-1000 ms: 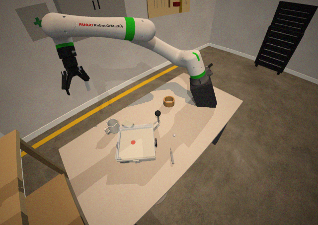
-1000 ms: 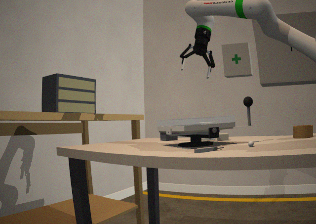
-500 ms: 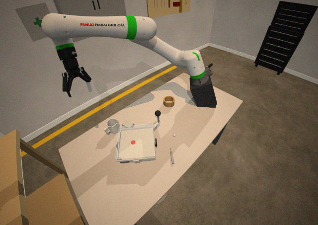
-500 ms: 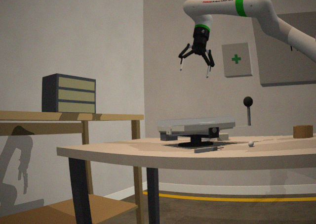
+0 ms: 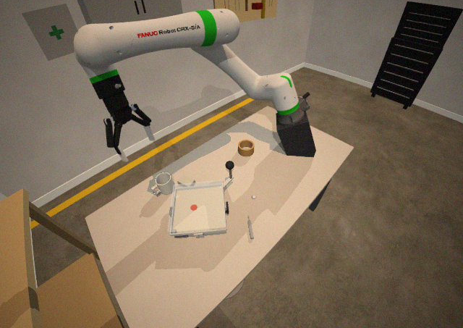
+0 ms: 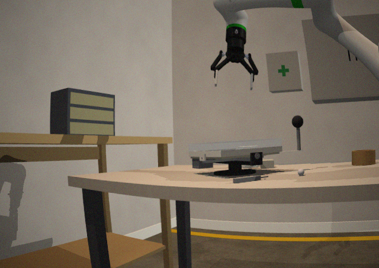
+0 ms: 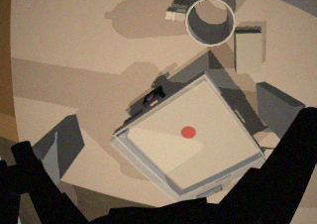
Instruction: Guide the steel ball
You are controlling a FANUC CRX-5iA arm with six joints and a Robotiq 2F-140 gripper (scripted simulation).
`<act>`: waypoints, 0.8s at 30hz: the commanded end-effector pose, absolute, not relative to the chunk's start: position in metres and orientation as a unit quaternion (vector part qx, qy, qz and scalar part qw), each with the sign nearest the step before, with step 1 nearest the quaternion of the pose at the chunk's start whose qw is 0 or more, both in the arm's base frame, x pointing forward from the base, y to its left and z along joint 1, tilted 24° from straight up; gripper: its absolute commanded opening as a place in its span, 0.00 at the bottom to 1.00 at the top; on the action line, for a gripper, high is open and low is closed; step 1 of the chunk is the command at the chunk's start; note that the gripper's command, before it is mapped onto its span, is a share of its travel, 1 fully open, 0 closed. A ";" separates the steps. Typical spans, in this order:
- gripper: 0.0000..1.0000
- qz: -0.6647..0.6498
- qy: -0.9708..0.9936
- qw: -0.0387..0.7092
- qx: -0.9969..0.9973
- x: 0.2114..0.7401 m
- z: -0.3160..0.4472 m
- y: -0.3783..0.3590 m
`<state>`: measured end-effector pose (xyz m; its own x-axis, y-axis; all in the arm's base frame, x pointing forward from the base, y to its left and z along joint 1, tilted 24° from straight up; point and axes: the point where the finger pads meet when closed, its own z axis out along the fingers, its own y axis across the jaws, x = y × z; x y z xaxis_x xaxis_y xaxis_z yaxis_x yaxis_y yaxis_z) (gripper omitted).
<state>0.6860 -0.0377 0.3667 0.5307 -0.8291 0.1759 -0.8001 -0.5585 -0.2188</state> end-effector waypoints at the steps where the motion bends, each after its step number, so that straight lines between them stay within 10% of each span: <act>1: 1.00 -0.139 0.495 0.043 -0.856 0.663 0.344 -0.009; 24: 1.00 -0.159 0.571 -0.011 -0.805 0.540 0.232 0.061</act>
<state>0.5679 0.0502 0.2556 0.3400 -0.9114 0.2318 -0.9141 -0.3782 -0.1462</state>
